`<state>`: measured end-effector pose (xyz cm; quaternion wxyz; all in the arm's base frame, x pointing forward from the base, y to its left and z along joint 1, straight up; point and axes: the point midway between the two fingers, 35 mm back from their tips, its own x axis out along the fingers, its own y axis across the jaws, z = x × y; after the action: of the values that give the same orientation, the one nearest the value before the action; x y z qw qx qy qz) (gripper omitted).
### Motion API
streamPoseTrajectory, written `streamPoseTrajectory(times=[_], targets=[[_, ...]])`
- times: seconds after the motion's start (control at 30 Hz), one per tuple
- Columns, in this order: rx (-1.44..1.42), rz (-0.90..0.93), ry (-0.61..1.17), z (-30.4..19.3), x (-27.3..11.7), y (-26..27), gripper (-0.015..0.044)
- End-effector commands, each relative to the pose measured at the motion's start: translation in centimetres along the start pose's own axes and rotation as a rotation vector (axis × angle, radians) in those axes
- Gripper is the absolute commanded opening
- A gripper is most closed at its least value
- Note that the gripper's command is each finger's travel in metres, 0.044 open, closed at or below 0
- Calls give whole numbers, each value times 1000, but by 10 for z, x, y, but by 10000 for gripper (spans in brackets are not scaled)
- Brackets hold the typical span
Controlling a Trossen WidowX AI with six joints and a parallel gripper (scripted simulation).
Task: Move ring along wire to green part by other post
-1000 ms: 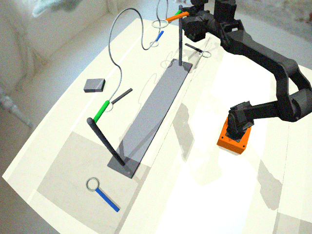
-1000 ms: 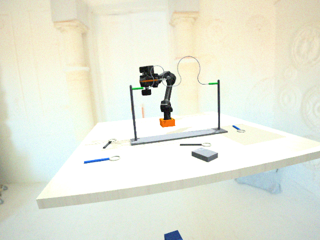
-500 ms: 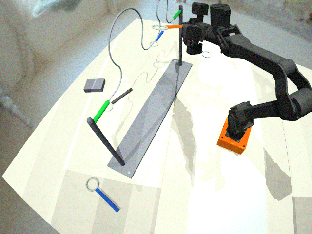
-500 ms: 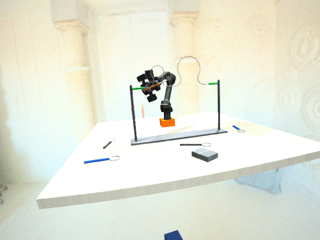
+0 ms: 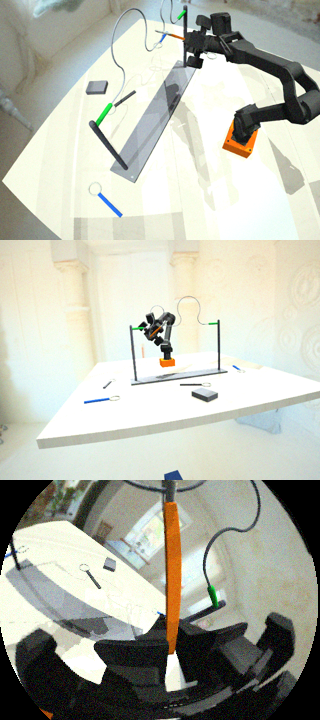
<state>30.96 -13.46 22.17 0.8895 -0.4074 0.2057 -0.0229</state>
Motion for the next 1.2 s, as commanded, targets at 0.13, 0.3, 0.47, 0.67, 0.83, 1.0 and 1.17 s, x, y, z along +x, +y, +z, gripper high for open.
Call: streamPoseTrajectory(times=[0.13, 0.3, 0.47, 0.67, 0.83, 1.0, 1.17], targets=[[176, 110, -10, 1, 0, 32, -150], [281, 174, -17, 6, -1, 50, -150], [382, 235, -24, 11, -3, 67, -150], [491, 301, -32, 20, -7, 85, -150], [568, 348, -39, 27, -11, 97, -150], [628, 386, -45, 35, -15, 107, -150], [673, 415, -50, 41, -18, 114, -150]])
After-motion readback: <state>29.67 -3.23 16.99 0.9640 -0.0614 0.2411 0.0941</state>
